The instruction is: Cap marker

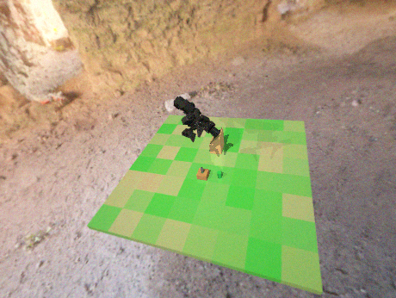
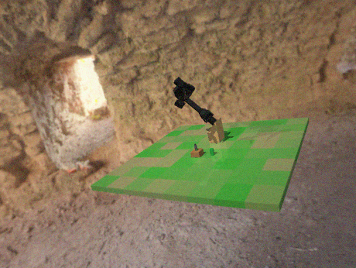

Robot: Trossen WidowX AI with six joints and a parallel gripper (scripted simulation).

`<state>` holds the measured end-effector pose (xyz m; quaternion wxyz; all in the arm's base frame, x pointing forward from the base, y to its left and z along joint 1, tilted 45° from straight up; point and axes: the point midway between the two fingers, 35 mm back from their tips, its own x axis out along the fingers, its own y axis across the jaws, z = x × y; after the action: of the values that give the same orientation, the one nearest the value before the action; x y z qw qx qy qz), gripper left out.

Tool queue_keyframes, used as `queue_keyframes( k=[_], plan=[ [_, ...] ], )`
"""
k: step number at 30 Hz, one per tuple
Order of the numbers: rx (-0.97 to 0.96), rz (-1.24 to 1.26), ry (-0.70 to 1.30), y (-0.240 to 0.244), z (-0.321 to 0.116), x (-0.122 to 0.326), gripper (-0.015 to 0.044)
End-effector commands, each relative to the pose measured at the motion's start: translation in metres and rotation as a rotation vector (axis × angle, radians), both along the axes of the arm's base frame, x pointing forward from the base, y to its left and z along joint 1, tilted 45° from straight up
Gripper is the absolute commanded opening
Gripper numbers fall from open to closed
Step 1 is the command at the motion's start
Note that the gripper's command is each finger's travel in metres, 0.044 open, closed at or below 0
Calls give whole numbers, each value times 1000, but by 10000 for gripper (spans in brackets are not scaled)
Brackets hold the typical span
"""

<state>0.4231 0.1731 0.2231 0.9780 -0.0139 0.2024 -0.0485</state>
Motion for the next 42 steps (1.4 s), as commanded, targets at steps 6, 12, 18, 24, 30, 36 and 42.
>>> queue_keyframes(
  k=[6, 12, 18, 24, 30, 36, 42],
  plan=[
    [118, -386, 356, -43, -137, -9, 247],
    [126, -761, 531, -87, -216, -46, 247],
    [45, -1163, 595, -132, -266, -98, 247],
    [29, -1206, 595, -143, -263, -103, 247],
    [28, -1207, 594, -168, -289, -106, 247],
    [28, -1207, 594, -177, -299, -108, 247],
    [28, -1207, 594, -180, -301, -108, 247]
  ],
)
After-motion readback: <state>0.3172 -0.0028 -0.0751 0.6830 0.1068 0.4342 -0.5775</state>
